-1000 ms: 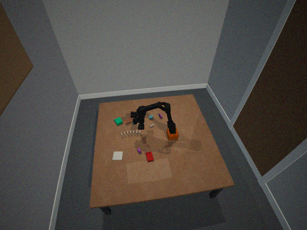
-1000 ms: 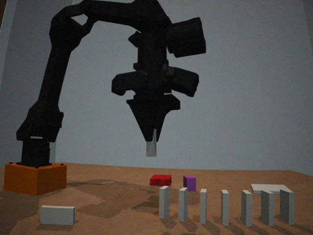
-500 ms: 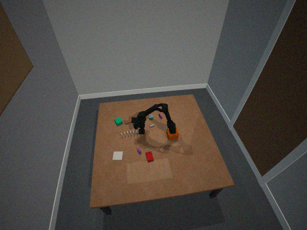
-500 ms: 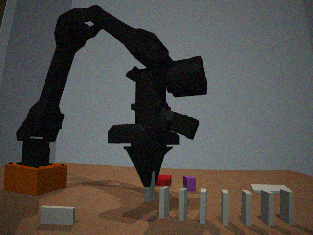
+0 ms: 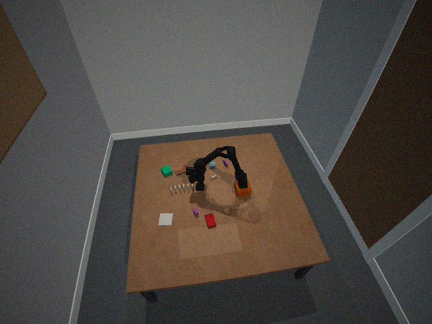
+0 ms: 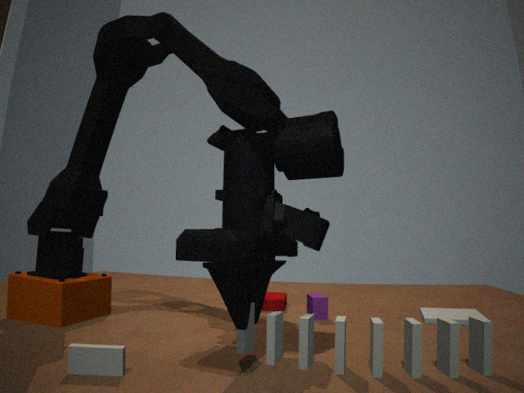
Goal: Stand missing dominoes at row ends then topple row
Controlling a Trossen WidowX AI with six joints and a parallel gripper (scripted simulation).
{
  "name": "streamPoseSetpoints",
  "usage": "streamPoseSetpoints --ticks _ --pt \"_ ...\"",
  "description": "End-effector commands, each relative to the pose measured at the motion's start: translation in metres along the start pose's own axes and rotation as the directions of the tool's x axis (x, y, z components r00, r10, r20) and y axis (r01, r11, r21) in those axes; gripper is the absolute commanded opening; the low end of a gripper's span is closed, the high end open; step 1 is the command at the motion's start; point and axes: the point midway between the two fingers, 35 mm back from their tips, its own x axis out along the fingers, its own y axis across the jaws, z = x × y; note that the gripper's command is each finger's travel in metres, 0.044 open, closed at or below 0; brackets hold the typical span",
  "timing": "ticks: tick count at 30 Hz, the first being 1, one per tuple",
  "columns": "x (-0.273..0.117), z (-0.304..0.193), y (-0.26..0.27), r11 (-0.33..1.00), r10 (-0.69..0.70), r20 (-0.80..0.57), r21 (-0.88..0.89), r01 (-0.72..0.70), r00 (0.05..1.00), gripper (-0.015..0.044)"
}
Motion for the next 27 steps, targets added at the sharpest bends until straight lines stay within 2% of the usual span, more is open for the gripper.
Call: streamPoseSetpoints --ticks 1,14,18,23,27 --pt "0.004 -0.002 0.001 1.0 0.004 -0.01 0.004 -0.004 1.0 0.0107" --pt "0.004 -0.002 0.001 1.0 0.004 -0.01 0.004 -0.004 1.0 0.044" --pt "-0.006 0.0 0.0 1.0 0.004 -0.009 0.004 -0.004 1.0 0.044" --pt "-0.085 0.007 0.0 1.0 0.002 -0.005 0.001 -0.002 1.0 0.044" --pt "-0.125 0.001 0.0 1.0 0.001 -0.003 0.0 -0.001 1.0 0.044"
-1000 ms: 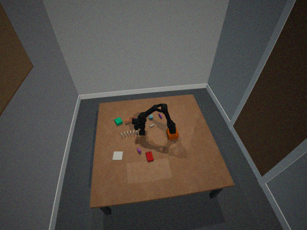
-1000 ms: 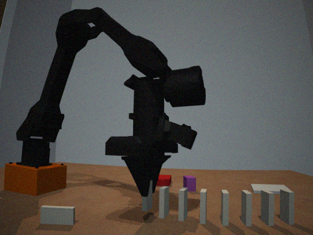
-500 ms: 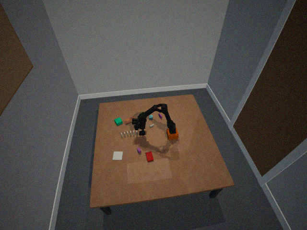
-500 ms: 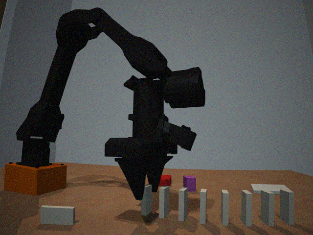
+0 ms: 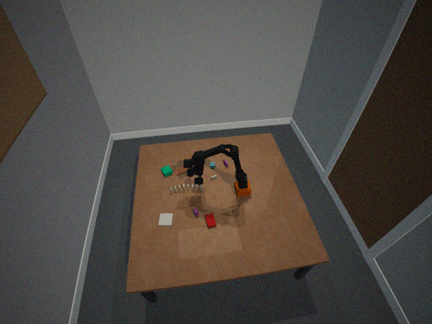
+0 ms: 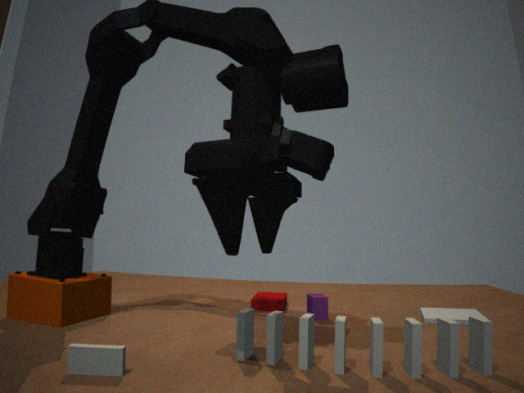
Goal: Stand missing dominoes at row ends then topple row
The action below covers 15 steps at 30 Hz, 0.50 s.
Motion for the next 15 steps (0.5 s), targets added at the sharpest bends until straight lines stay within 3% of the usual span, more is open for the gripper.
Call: streamPoseSetpoints --ticks 1,8,15 --pt "-0.049 -0.006 0.0 1.0 0.0 0.019 0.0 0.0 1.0 0.044" --pt "-0.048 -0.006 -0.002 1.0 0.0 0.019 -0.008 0.0 1.0 0.044" --pt "0.001 -0.053 -0.075 0.947 -0.005 0.01 -0.321 0.008 1.0 0.044"
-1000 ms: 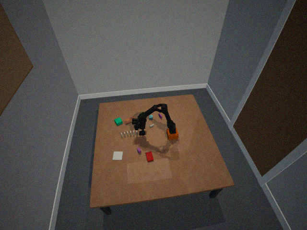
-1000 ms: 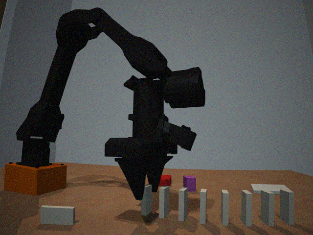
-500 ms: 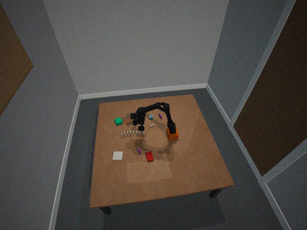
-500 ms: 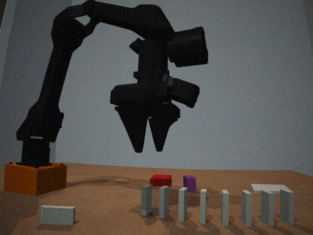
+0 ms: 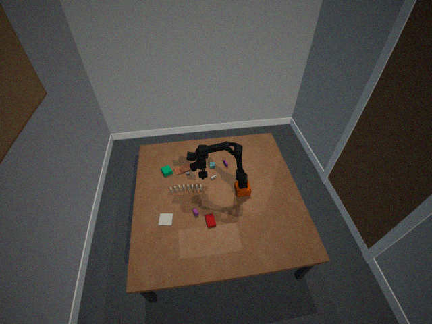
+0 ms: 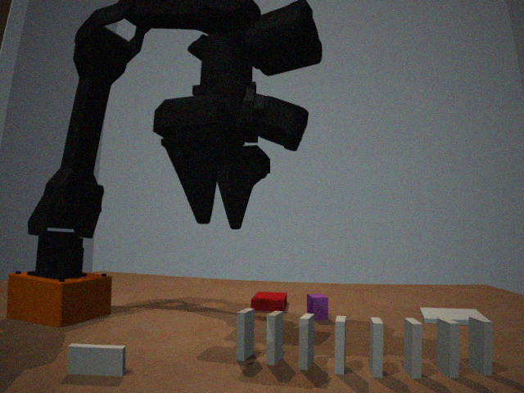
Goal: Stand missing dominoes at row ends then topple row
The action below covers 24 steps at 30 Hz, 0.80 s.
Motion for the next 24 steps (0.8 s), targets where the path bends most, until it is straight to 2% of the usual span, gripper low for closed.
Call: streamPoseSetpoints --ticks 1,6,18,24 --pt "0.033 -0.048 -0.039 0.977 0.004 -0.011 -0.213 -0.006 1.0 0.044" --pt "0.053 -0.077 -0.061 0.94 0.004 -0.013 -0.342 -0.008 1.0 0.044" --pt "0.056 -0.078 -0.06 0.937 0.004 -0.013 -0.348 -0.008 1.0 0.044" --pt "0.112 -0.077 -0.057 0.937 0.004 -0.014 -0.348 -0.009 1.0 0.044"
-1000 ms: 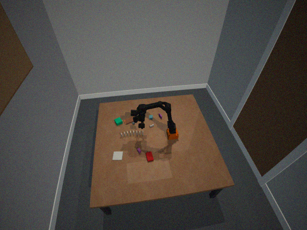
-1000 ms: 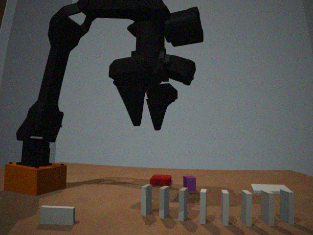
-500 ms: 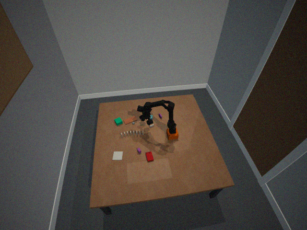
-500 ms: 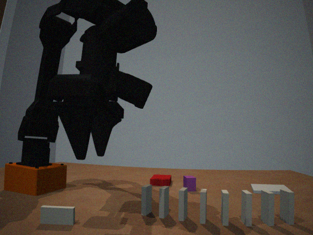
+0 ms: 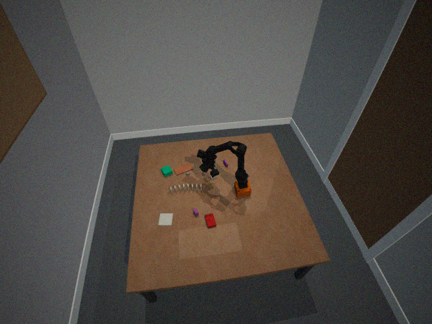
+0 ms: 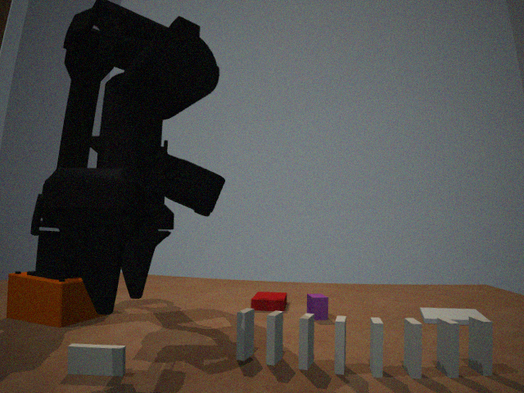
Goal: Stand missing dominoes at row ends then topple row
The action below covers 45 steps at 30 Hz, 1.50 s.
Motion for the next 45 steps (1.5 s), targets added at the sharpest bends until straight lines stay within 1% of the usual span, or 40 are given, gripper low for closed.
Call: streamPoseSetpoints --ticks 1,9,18,26,41,42,45 --pt "0.043 -0.005 0.011 0.999 0.034 -0.019 -0.005 -0.034 0.999 0.044" --pt "0.046 -0.007 0.011 0.999 0.034 -0.019 -0.005 -0.034 0.999 0.044" --pt "0.059 -0.007 0.012 0.999 0.034 -0.019 -0.005 -0.034 0.999 0.044" --pt "0.06 -0.007 0.012 0.999 0.034 -0.019 -0.005 -0.034 0.999 0.044" --pt "0.06 -0.007 0.012 0.999 0.034 -0.019 -0.005 -0.034 0.999 0.0046" --pt "0.06 -0.007 0.012 0.999 0.034 -0.019 -0.005 -0.034 0.999 0.0025" --pt "0.06 -0.007 0.012 0.999 0.034 -0.019 -0.005 -0.034 0.999 0.0025"
